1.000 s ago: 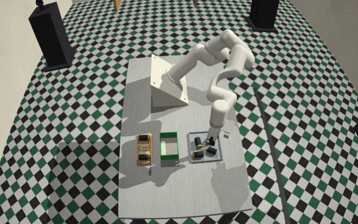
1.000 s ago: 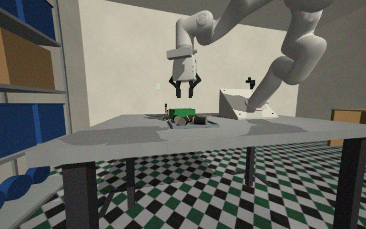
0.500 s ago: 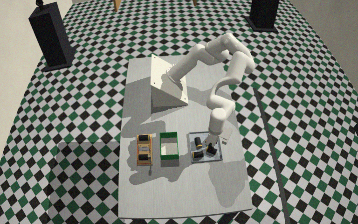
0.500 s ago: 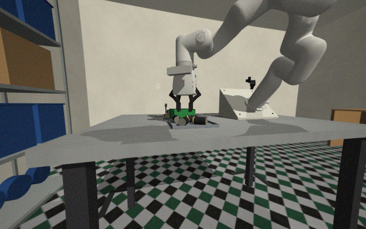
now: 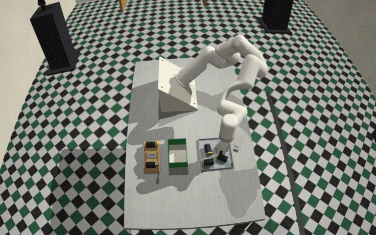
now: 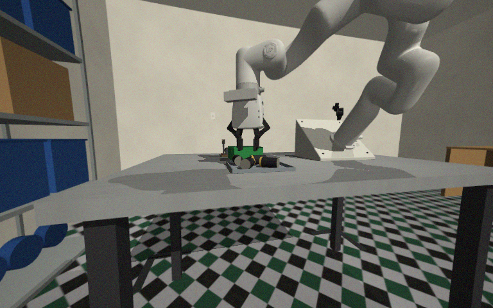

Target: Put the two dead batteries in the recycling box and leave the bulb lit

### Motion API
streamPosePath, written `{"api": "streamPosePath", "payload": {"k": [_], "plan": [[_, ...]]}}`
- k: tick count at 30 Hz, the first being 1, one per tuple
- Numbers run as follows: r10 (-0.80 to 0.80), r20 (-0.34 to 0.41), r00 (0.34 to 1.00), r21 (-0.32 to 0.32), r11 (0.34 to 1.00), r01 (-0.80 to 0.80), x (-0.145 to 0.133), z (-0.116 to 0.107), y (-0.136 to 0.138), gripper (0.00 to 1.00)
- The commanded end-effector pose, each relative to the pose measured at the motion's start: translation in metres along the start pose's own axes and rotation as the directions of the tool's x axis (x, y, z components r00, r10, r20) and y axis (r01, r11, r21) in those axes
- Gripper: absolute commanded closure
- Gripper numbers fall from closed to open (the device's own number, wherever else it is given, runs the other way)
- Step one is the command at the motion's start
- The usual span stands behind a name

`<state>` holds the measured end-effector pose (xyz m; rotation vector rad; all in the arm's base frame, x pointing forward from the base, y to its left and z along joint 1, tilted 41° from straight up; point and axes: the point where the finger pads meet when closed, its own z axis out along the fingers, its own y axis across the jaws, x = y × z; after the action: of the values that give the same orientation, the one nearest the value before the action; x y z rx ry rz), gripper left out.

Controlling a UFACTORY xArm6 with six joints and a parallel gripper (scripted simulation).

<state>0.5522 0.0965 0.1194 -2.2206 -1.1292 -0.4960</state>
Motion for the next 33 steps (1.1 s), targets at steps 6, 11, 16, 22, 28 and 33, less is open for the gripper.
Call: {"api": "streamPosePath", "payload": {"k": [6, 11, 16, 22, 28, 33], "plan": [[-0.001, -0.002, 1.000, -0.003, 1.000, 0.001, 0.001, -0.002, 0.001, 0.49], [-0.001, -0.002, 1.000, -0.003, 1.000, 0.001, 0.001, -0.002, 0.000, 0.49], [-0.001, -0.002, 1.000, -0.003, 1.000, 0.001, 0.001, -0.002, 0.000, 0.49], [-0.001, -0.002, 1.000, -0.003, 1.000, 0.001, 0.001, -0.002, 0.000, 0.49], [-0.001, -0.002, 1.000, -0.003, 1.000, 0.001, 0.001, 0.007, 0.000, 0.49], [-0.001, -0.002, 1.000, -0.003, 1.000, 0.001, 0.001, 0.020, 0.000, 0.49]]}}
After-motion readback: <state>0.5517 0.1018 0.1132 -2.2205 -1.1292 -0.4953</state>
